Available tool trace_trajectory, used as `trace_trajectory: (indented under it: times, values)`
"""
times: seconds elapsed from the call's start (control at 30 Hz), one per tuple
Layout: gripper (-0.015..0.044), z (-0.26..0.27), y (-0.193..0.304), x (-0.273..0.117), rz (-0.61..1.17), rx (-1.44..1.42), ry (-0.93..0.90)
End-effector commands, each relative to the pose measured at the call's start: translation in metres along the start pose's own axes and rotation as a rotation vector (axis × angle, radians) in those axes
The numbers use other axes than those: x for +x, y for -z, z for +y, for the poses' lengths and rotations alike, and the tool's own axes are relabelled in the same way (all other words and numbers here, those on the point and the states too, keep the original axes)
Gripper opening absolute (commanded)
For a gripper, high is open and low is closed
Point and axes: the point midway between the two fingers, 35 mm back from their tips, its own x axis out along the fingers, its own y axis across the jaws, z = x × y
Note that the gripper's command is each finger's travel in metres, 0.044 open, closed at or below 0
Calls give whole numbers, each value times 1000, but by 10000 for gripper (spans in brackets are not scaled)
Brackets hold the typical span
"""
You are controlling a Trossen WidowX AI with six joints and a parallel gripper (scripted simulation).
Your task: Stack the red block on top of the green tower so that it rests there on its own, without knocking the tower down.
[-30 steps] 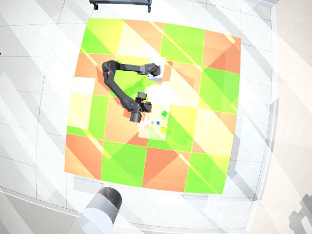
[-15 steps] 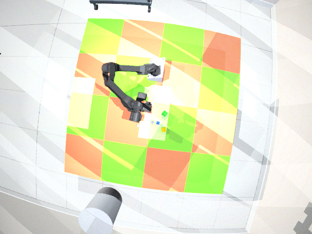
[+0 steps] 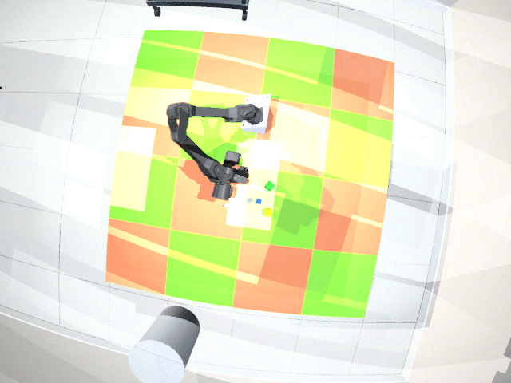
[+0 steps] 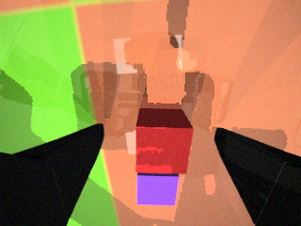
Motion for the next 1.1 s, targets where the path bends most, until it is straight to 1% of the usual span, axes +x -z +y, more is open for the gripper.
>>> trace_trajectory:
  times: [0.0,0.27,0.5,0.57,0.73,1.07]
  values:
    - [309,0,0,0,2,-3,1]
    - [99,0,0,0,2,-3,1]
    - [52,0,0,0,2,-3,1]
    - [0,0,0,-2,2,-2,1]
    - [0,-1,-1,-19,1,-2,1]
    - [0,0,-1,-66,-1,-2,1]
